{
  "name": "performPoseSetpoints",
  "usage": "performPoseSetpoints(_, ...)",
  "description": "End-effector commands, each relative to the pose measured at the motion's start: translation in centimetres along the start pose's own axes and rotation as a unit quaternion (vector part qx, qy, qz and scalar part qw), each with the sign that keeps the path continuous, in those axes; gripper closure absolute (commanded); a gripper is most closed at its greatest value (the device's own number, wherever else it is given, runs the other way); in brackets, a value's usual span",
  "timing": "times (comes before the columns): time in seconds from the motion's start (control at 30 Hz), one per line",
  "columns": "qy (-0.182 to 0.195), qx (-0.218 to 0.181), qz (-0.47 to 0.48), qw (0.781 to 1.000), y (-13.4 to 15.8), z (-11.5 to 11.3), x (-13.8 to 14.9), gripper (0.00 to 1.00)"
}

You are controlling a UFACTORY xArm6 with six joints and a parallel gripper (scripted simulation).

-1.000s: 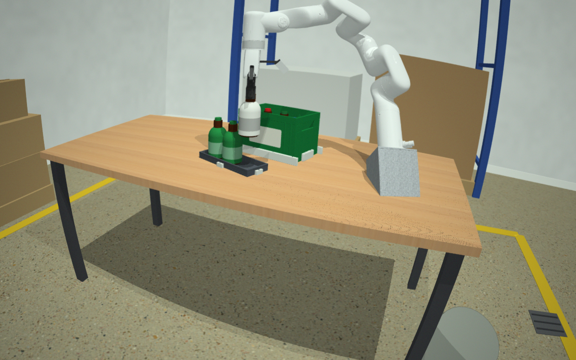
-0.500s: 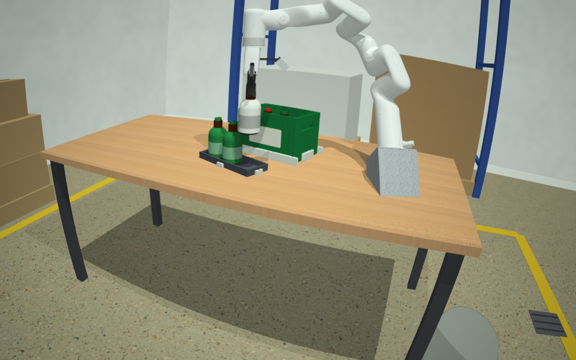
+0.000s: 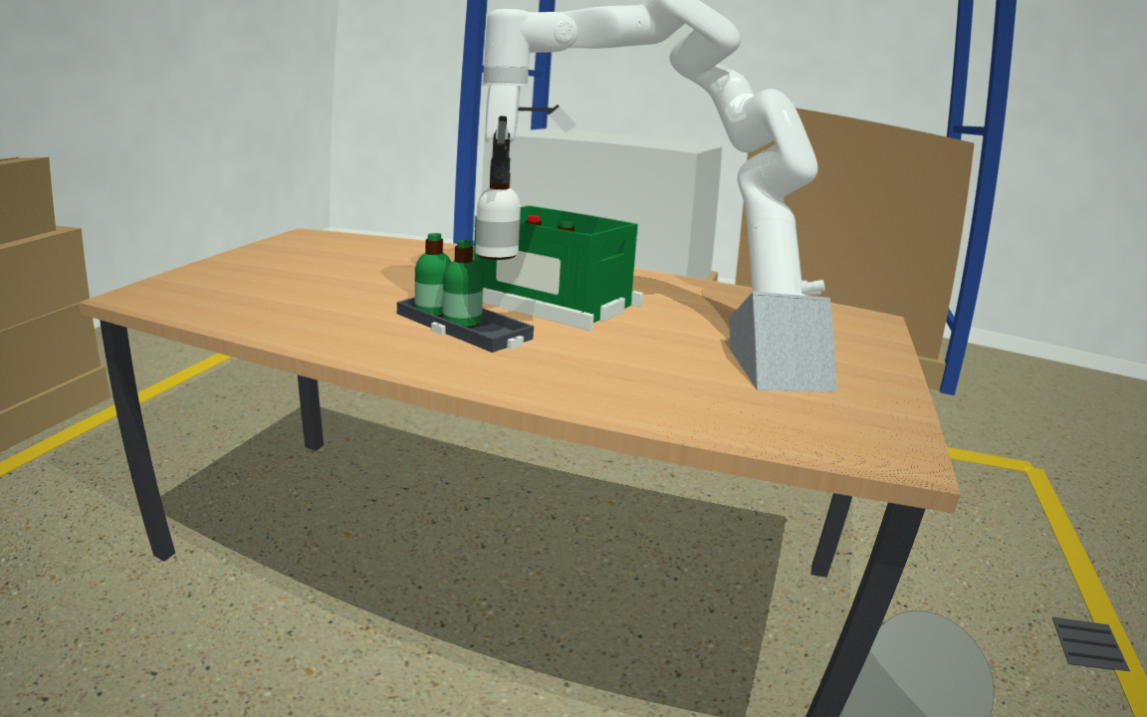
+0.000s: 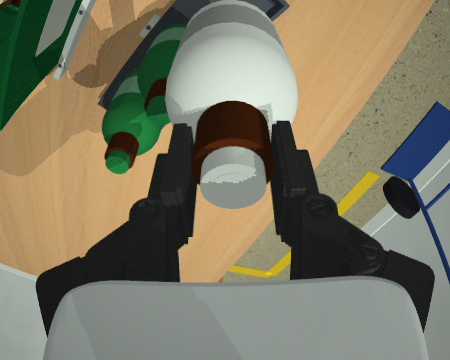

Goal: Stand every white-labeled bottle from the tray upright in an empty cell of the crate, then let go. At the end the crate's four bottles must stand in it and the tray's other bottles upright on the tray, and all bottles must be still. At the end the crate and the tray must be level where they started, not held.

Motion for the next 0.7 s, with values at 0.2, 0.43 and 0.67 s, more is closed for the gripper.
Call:
performPoseSetpoints(0.2,0.001,-0.002,0.001,1.0,0.1,-1.0,0.0,1.0)
performPoseSetpoints(0.43,0.001,-0.002,0.001,1.0,0.1,-1.5,0.0,1.0)
performPoseSetpoints(0.67,0.001,-0.002,0.001,1.0,0.1,-1.7,0.0,1.0)
Point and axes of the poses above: the point where the finger pads meet when closed, its own z axis out along the fingers, its own x axis across the jaws, y = z × x, the point moved 4 cm from there along -z, back along the fingers
